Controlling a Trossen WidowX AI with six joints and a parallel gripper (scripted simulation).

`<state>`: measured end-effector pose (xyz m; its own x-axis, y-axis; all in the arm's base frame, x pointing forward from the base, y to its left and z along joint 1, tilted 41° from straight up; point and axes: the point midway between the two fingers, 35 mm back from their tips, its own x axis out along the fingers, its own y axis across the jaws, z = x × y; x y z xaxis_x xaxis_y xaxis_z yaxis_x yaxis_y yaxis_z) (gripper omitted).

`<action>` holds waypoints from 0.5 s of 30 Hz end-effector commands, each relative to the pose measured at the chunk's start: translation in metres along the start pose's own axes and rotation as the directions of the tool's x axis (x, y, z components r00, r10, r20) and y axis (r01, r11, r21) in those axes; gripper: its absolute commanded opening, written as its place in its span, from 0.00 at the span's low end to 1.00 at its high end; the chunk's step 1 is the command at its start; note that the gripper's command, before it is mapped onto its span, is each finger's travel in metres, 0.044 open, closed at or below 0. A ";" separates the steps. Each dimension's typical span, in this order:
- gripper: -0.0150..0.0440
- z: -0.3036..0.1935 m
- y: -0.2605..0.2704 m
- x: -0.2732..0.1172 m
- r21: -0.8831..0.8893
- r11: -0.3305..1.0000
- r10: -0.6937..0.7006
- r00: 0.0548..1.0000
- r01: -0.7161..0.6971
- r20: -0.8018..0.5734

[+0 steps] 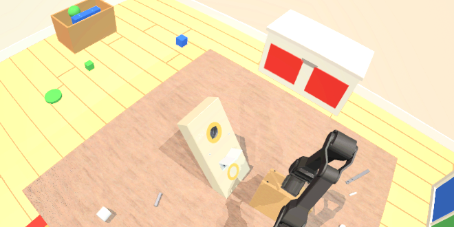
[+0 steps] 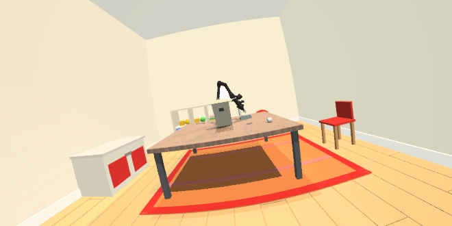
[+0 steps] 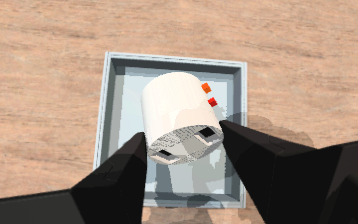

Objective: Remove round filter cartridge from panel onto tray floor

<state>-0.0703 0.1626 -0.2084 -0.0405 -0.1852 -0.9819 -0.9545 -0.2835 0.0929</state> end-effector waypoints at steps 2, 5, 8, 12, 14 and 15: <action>0.25 -0.006 0.001 0.012 0.003 1.000 0.006 1.000 -0.006 0.001; 0.25 -0.011 0.001 0.021 0.003 1.000 0.006 1.000 -0.006 0.001; 0.25 -0.017 0.001 0.029 0.003 1.000 0.006 1.000 -0.006 0.001; 0.25 -0.025 0.001 0.040 0.003 1.000 0.006 1.000 -0.006 0.000; 0.25 -0.029 0.001 0.045 0.003 1.000 0.006 1.000 -0.006 0.000; 0.25 -0.030 0.001 0.047 0.003 1.000 0.006 1.000 -0.006 0.000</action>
<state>-0.0643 0.1291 -0.2450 -0.0398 -0.1893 -0.9811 -0.9544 -0.2834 0.0935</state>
